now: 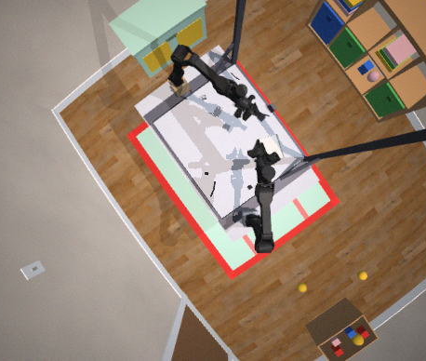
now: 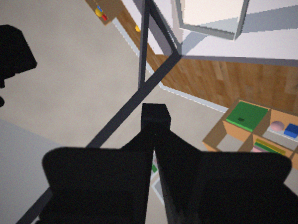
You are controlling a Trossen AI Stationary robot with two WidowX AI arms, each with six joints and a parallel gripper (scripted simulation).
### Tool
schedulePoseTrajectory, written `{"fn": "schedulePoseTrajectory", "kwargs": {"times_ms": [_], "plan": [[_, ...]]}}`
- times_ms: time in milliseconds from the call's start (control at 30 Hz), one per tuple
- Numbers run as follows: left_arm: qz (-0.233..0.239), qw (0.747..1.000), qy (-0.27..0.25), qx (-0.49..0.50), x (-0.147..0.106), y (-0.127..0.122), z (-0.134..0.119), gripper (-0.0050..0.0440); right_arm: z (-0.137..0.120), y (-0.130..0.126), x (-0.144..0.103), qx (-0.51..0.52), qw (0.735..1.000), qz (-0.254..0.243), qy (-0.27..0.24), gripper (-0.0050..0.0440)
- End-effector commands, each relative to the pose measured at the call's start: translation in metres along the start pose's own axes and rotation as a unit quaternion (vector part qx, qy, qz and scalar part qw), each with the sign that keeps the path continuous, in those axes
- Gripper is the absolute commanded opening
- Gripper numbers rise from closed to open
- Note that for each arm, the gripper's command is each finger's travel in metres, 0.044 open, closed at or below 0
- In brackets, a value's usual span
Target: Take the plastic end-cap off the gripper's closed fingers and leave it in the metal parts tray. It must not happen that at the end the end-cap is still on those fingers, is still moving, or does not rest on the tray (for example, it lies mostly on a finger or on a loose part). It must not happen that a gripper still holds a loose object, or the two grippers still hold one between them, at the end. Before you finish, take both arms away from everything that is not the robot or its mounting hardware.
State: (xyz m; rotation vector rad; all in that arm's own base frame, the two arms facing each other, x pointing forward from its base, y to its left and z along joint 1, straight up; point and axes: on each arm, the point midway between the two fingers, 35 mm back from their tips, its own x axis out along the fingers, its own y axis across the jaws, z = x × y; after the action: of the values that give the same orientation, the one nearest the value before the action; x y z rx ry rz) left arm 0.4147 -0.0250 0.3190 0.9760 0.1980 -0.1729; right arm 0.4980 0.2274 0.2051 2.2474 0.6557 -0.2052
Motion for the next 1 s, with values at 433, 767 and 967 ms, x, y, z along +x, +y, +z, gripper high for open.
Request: {"fn": "schedulePoseTrajectory", "kwargs": {"times_ms": [433,767,967], "plan": [[-0.074,0.955,0.007,0.286,0.058,-0.008,0.016,0.0215,-0.013,0.011,-0.007,0.002,1.0,0.012,0.015,0.0],[-0.119,0.897,-0.004,0.425,0.089,-0.024,0.018,0.0215,-0.013,0.011,-0.007,0.002,1.0,0.012,0.015,0.0],[-0.149,0.84,-0.021,0.522,0.111,-0.036,0.019,0.0215,-0.013,0.011,-0.007,0.002,1.0,0.012,0.015,0.0]]}}
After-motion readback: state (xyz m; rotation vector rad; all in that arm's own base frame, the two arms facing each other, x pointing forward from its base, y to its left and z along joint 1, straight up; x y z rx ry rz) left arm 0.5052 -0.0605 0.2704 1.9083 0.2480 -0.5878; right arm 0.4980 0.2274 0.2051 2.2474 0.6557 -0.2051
